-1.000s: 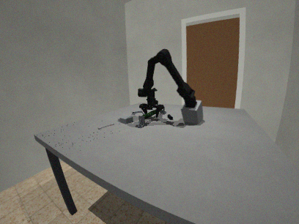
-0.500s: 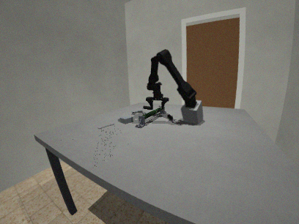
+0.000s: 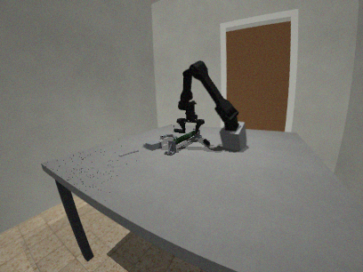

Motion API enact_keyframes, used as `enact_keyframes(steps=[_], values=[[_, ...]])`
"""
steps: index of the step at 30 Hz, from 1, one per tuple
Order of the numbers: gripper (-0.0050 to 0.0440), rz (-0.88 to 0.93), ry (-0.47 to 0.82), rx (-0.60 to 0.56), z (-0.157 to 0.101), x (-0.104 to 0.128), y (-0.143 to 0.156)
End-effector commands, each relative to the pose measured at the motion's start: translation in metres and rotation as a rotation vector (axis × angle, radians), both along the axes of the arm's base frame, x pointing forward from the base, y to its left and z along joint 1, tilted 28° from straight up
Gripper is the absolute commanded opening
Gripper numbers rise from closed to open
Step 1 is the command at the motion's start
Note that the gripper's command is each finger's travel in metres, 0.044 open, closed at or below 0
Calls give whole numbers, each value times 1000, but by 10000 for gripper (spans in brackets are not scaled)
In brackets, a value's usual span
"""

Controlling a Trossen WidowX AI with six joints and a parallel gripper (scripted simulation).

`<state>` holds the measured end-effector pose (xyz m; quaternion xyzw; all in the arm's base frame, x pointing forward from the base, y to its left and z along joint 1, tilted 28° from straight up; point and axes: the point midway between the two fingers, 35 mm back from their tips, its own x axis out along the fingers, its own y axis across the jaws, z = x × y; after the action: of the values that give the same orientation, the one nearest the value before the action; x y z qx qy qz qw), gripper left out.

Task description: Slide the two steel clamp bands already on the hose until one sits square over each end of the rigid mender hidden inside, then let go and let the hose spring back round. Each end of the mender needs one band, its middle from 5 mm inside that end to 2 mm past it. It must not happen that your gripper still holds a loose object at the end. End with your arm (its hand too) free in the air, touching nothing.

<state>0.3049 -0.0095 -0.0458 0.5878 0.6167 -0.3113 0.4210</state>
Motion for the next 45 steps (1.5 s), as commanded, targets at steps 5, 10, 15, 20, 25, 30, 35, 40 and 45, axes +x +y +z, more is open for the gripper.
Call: enact_keyframes(steps=[5,10,15,20,25,30,35,40,45], values=[[440,6,27,10,-35,-6,20],[440,6,27,10,-35,-6,20],[440,6,27,10,-35,-6,20],[344,6,27,10,-35,-6,20],[224,6,27,10,-35,-6,20],[187,6,27,10,-35,-6,20],[153,6,27,10,-35,-6,20],[150,6,27,10,-35,-6,20],[143,6,27,10,-35,-6,20]])
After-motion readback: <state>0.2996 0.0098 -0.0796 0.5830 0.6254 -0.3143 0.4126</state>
